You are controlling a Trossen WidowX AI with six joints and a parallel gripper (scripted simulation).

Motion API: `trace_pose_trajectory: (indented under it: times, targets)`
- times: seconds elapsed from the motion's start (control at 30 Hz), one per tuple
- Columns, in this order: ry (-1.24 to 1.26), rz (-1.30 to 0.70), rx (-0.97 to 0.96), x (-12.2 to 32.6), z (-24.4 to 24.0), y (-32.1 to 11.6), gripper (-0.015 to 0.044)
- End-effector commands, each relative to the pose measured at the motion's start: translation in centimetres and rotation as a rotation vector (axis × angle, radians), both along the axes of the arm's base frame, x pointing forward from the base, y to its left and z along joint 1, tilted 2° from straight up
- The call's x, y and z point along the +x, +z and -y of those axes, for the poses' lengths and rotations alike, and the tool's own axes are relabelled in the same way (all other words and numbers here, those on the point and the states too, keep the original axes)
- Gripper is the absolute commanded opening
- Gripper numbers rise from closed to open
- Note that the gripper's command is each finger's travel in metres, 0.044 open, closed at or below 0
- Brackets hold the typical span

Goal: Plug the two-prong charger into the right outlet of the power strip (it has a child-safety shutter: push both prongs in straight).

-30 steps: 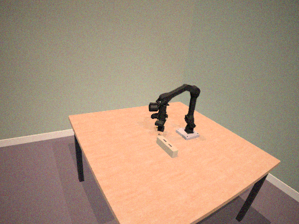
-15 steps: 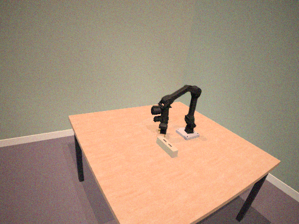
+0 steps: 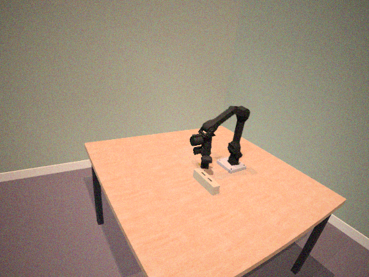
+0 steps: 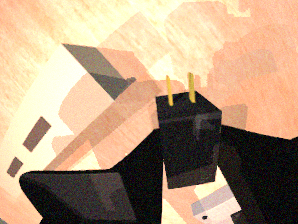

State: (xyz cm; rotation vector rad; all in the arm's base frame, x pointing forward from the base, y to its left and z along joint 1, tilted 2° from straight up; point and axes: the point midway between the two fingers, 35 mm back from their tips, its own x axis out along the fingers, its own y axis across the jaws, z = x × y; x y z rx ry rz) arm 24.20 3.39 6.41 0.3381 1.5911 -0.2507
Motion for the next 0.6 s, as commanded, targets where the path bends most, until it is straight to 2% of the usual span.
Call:
trace_pose_trajectory:
  times: [0.0,0.57]
  targets:
    - [0.042,0.0,-0.004,-0.4,-0.6,-0.2,0.0]
    - [0.2,0.006,-0.008,-2.1,-3.2,-1.0,0.0]
